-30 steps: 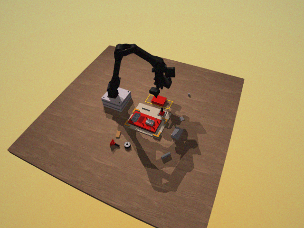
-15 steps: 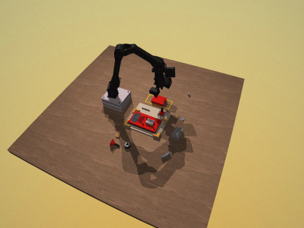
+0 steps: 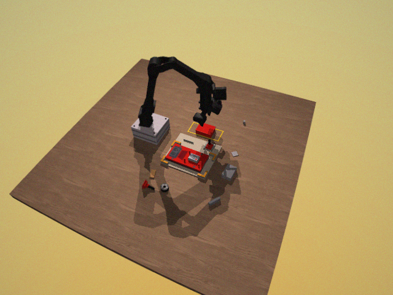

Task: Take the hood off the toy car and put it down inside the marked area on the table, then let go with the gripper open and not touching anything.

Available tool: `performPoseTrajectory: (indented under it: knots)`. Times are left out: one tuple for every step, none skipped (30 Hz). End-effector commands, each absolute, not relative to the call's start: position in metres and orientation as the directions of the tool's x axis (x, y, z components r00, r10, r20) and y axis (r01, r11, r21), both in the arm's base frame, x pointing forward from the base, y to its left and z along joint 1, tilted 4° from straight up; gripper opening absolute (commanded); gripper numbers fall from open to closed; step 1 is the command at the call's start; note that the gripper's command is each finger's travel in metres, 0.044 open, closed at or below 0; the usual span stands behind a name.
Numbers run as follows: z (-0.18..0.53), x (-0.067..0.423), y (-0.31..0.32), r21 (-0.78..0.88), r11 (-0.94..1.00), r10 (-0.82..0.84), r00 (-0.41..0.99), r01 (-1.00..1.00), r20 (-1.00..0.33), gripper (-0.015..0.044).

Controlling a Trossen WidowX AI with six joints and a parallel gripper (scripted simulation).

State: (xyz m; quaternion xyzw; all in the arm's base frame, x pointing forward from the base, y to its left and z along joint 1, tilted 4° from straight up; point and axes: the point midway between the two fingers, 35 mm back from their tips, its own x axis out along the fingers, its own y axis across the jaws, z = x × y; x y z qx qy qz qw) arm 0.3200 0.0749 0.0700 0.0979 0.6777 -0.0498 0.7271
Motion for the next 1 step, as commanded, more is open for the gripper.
performPoseTrajectory:
  knots:
    - [0.0703, 0.3199, 0.0744, 0.072, 0.977, 0.057, 0.076, 0.202, -0.995, 0.0440]
